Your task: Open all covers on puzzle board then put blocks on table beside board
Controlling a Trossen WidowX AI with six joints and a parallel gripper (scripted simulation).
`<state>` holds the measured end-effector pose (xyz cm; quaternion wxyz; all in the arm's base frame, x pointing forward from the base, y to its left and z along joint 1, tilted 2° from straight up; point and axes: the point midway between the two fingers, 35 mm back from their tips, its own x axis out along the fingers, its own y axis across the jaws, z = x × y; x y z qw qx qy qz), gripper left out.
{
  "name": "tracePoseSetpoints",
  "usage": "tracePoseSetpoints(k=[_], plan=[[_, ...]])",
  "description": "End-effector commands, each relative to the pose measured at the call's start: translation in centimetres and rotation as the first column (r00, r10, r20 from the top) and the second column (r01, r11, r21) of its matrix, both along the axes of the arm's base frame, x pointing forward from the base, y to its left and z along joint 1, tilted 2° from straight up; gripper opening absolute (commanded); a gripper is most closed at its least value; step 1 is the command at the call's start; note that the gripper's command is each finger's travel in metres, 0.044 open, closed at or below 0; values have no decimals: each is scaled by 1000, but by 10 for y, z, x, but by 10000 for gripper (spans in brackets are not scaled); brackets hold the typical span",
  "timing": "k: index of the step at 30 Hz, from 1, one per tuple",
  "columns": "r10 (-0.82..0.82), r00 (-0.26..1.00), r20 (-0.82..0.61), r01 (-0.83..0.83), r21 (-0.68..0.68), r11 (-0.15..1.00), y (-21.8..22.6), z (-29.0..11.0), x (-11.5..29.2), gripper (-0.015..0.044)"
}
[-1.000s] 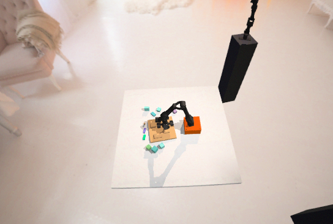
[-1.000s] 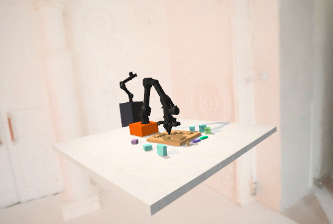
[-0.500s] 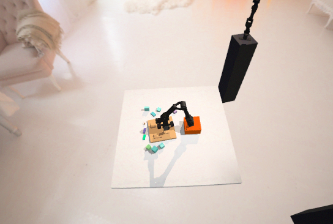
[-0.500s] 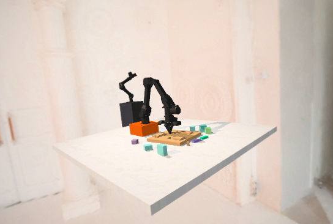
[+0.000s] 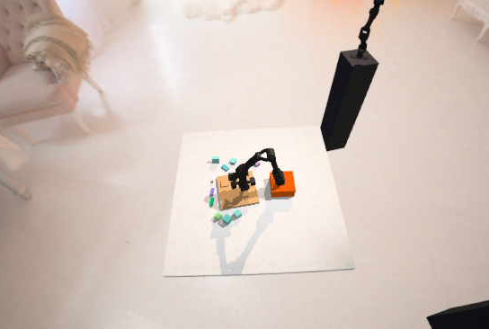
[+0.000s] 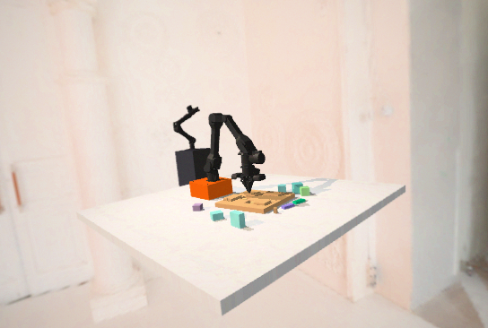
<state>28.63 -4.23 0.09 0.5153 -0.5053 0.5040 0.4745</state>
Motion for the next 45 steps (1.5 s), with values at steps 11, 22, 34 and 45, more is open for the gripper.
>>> tracePoseSetpoints(k=[11, 22, 34, 45], plan=[[-6, 1000, 7, 6, 4, 1000, 3, 20, 1, 0], [-18, 1000, 0, 18, 1, 1000, 4, 27, -3, 0], [-948, 318, -10, 947, 53, 318, -16, 35, -40, 0], [-814, -579, -49, 811, 65, -581, -27, 37, -72, 0]])
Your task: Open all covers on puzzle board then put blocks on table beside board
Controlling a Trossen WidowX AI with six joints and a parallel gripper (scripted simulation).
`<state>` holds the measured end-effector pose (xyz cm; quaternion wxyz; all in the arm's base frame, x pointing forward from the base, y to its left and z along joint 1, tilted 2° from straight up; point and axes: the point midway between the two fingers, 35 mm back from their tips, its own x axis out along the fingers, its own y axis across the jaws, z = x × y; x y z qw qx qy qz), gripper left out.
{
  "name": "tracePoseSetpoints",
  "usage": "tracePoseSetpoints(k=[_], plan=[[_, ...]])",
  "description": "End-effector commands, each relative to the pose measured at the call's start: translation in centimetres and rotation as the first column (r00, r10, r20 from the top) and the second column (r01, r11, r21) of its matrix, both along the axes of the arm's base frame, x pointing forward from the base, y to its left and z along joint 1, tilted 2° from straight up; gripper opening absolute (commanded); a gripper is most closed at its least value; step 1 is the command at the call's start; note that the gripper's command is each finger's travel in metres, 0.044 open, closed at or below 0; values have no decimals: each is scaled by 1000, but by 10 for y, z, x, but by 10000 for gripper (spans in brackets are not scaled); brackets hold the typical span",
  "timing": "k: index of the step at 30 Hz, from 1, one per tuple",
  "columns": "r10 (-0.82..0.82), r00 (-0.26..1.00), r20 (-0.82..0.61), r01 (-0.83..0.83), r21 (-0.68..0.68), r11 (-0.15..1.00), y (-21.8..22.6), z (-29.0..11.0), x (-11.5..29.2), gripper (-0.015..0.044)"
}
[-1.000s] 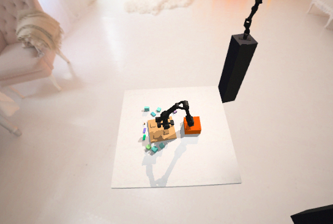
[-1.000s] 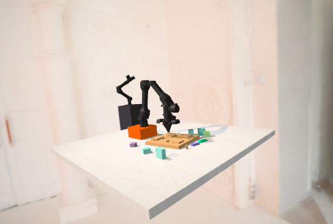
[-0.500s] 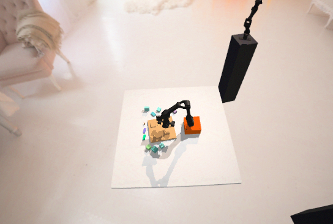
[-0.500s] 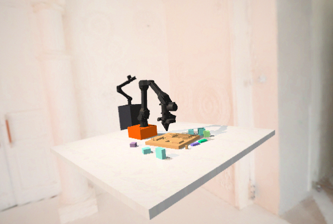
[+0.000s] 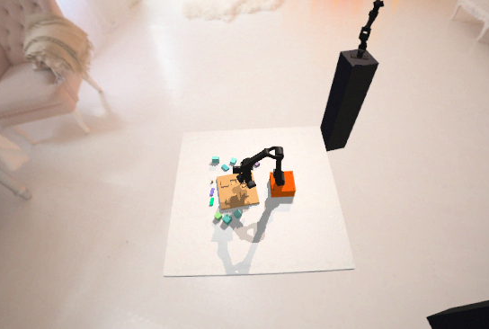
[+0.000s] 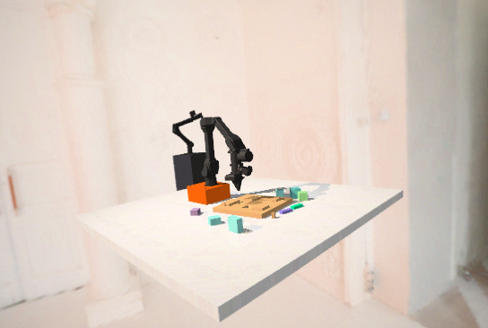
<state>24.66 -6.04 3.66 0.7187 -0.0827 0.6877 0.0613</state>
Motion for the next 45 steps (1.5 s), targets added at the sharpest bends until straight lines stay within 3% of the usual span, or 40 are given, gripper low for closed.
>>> tracePoseSetpoints(k=[1, 8, 16, 45], plan=[[-798, 602, -6, 798, 46, 601, -9, 1, -34, 0], [-976, 215, -18, 975, 61, 214, -13, 1, -47, 0], [-971, -236, -36, 969, 70, -238, -15, 1, -59, 0], [-969, -244, -37, 967, 70, -246, -15, 1, -59, 0]])
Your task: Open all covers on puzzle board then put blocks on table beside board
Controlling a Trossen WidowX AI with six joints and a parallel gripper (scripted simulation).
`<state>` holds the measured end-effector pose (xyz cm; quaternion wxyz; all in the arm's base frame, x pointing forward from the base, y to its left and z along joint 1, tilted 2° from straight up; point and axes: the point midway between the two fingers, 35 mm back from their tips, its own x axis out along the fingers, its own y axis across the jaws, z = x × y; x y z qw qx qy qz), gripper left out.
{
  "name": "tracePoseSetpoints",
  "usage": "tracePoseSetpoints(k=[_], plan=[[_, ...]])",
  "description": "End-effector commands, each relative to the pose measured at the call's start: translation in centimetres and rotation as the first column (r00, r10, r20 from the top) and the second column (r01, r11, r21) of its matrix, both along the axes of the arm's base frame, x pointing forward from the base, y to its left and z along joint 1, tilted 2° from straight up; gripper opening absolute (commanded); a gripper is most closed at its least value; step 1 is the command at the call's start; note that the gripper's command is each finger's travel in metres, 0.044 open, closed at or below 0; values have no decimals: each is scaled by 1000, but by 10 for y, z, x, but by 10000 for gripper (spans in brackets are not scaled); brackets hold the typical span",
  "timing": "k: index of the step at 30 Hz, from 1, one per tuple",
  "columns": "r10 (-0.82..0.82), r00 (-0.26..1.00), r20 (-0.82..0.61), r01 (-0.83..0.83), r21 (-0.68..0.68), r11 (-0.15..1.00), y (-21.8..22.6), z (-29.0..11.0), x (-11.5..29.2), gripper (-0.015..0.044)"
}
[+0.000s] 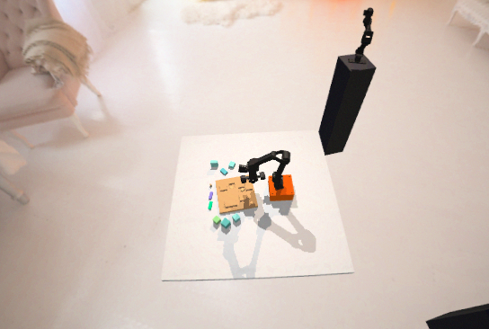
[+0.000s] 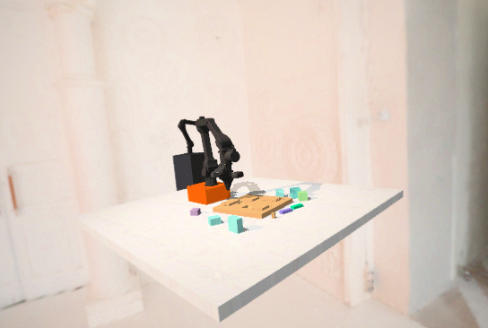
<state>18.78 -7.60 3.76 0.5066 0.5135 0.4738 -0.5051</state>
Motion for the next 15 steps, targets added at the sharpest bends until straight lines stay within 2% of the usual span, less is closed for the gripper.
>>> tracePoseSetpoints(k=[1, 15], plan=[[-7, 1000, 0, 7, 5, 1000, 1, 0, 0, 0], [-7, 1000, 0, 7, 5, 1000, 0, -11, 1, 0]])
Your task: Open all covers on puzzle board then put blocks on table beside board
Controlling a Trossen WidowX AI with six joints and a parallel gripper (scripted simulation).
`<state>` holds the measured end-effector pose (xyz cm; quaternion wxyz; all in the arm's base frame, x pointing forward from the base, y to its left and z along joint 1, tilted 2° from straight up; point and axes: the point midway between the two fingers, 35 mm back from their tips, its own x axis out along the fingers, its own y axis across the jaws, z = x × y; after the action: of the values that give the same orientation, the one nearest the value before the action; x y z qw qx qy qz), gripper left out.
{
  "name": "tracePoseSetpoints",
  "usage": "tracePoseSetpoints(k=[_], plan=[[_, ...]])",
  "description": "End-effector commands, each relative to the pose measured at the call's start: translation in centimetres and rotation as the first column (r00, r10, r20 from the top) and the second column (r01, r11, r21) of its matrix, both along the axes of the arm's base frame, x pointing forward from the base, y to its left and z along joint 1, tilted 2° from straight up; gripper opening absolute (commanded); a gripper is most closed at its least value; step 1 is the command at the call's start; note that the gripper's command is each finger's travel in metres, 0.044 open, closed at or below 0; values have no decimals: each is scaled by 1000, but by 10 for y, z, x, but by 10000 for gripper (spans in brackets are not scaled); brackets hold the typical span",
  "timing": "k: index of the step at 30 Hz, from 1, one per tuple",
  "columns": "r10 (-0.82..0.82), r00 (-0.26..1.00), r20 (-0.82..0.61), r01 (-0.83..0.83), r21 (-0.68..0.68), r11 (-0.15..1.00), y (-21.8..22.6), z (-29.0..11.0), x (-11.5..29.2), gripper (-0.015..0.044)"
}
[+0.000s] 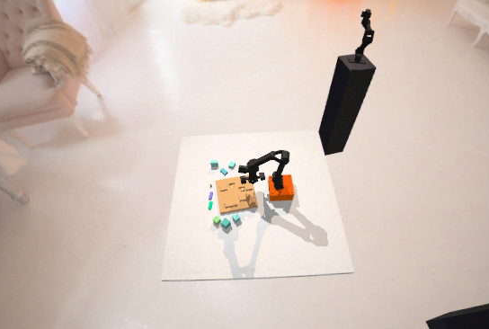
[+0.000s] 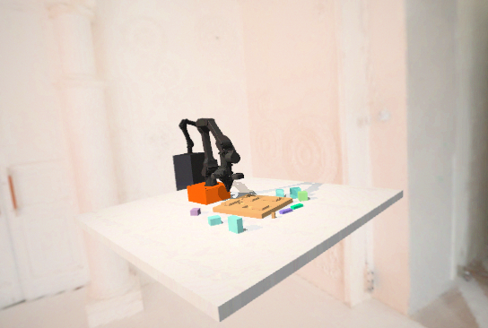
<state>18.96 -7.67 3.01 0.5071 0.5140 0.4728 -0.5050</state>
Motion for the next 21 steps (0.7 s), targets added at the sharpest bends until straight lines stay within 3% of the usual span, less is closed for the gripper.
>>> tracePoseSetpoints(k=[1, 21], plan=[[-6, 1000, -2, 6, 6, 1000, 1, -5, 0, 0], [-6, 1000, -2, 6, 6, 1000, 1, -25, 1, 0]])
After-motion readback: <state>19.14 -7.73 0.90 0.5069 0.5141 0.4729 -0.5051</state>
